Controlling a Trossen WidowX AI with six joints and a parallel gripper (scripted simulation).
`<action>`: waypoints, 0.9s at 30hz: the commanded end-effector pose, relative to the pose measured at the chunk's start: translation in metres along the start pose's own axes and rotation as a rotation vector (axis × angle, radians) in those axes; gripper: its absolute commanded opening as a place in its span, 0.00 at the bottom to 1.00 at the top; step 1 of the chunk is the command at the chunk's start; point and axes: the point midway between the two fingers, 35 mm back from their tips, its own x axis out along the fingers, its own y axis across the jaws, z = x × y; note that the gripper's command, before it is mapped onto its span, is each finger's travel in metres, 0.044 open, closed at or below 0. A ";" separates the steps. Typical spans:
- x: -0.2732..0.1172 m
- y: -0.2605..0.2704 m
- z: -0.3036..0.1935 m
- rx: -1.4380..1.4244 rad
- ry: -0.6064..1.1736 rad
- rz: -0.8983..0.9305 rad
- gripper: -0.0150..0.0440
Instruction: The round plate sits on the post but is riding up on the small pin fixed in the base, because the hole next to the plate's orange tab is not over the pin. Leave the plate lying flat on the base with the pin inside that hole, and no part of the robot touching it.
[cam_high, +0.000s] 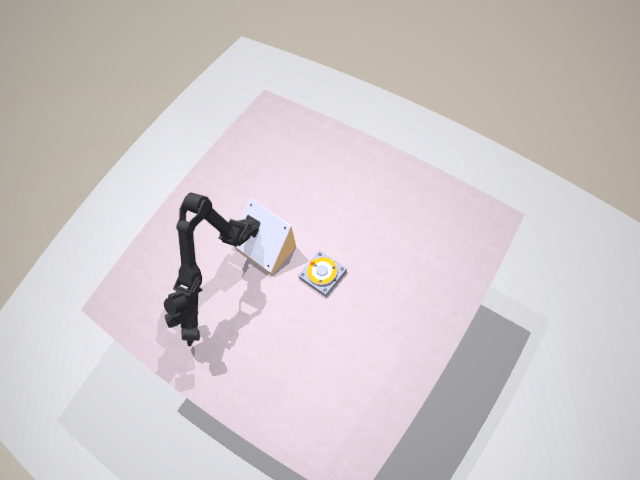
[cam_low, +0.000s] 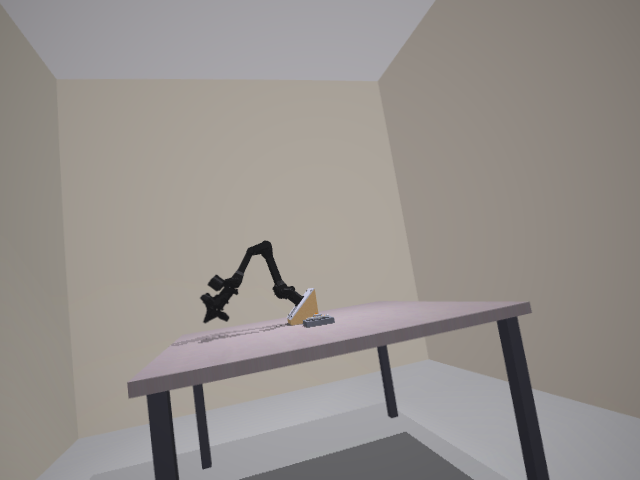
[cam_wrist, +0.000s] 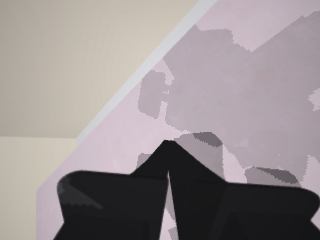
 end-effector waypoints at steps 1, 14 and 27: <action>0.010 0.017 -0.051 -0.049 0.160 -0.005 0.25; -0.027 0.054 -0.208 -0.293 0.607 -0.004 0.25; -0.151 0.017 -0.369 -0.971 1.085 -0.008 0.25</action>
